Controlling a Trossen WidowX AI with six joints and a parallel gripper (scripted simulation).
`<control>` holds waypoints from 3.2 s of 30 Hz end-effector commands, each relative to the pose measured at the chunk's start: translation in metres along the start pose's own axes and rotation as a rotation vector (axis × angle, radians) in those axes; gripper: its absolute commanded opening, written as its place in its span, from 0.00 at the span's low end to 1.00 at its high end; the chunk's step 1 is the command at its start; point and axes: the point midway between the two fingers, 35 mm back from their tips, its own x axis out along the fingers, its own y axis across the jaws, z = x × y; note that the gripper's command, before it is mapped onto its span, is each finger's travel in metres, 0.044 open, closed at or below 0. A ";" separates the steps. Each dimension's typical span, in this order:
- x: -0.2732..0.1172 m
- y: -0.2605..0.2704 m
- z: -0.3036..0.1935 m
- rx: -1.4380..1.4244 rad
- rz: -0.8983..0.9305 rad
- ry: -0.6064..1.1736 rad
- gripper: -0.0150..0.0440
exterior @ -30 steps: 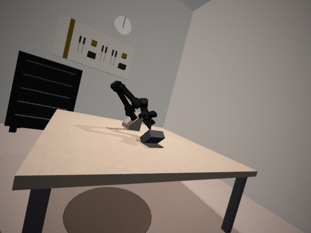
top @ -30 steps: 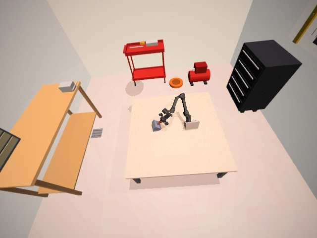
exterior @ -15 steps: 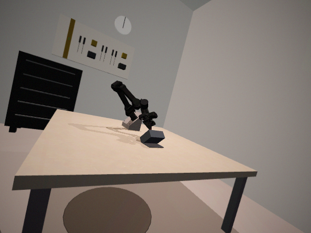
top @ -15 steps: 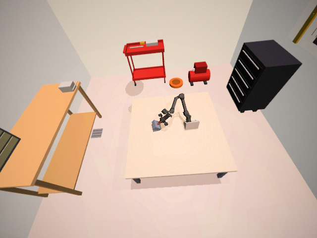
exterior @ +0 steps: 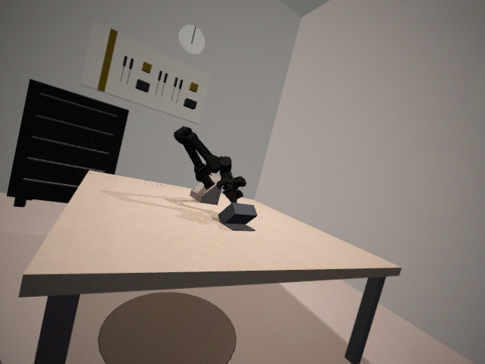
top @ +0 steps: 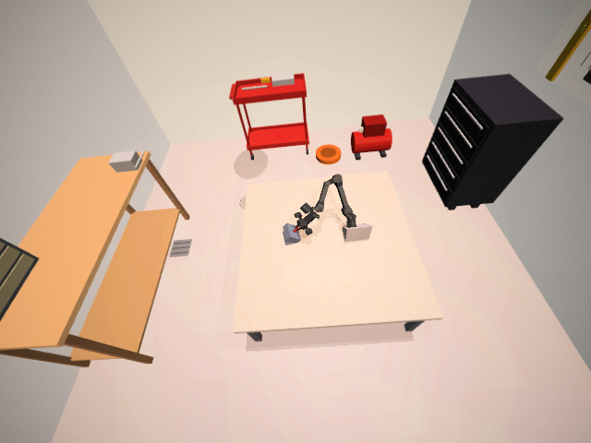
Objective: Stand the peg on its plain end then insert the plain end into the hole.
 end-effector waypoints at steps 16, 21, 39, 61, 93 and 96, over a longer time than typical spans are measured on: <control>0.008 0.000 0.000 0.000 0.000 0.000 0.25; 0.008 0.000 0.000 0.000 0.000 0.000 0.25; 0.006 0.000 0.000 0.000 0.000 0.000 0.97; -0.021 -0.001 0.004 -0.001 0.007 -0.001 1.00; -0.061 -0.001 0.008 -0.004 0.013 -0.003 1.00; -0.065 -0.001 0.008 -0.004 0.013 -0.003 1.00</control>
